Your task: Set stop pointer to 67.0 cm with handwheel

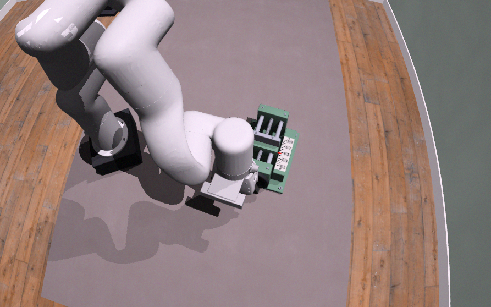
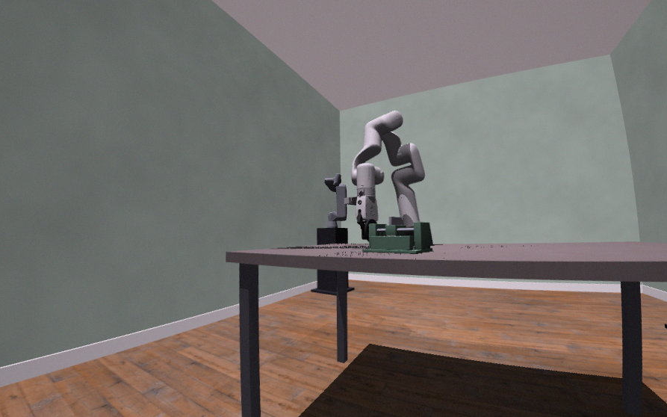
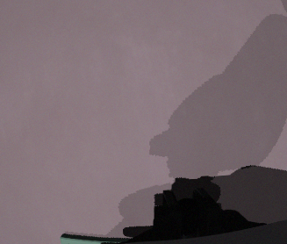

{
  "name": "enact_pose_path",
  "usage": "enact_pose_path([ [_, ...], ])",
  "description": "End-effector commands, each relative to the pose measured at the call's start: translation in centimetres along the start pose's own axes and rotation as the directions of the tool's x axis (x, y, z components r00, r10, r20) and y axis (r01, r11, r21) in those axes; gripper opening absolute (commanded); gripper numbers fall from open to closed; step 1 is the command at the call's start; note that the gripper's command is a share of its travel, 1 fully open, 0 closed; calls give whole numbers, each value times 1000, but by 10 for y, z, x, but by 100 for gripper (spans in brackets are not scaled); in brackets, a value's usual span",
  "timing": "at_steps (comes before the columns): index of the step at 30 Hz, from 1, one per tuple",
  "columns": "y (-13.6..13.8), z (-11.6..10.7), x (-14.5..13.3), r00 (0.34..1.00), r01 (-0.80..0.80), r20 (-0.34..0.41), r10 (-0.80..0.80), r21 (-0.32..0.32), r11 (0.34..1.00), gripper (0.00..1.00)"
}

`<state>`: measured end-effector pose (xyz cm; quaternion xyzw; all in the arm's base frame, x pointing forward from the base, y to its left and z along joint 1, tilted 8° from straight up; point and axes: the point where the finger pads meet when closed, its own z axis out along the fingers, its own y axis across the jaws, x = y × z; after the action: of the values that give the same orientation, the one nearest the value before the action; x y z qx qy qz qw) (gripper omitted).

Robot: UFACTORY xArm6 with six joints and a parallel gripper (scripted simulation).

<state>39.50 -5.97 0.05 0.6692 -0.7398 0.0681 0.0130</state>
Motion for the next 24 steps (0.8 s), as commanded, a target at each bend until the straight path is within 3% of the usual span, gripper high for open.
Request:
enact_pose_path([
  [1,-2,3,0,1000,0,0,0,1,1000,6],
  [13,-20,16,0,1000,0,0,0,1,1000,6],
  [24,-41,16,0,1000,0,0,0,1,1000,6],
])
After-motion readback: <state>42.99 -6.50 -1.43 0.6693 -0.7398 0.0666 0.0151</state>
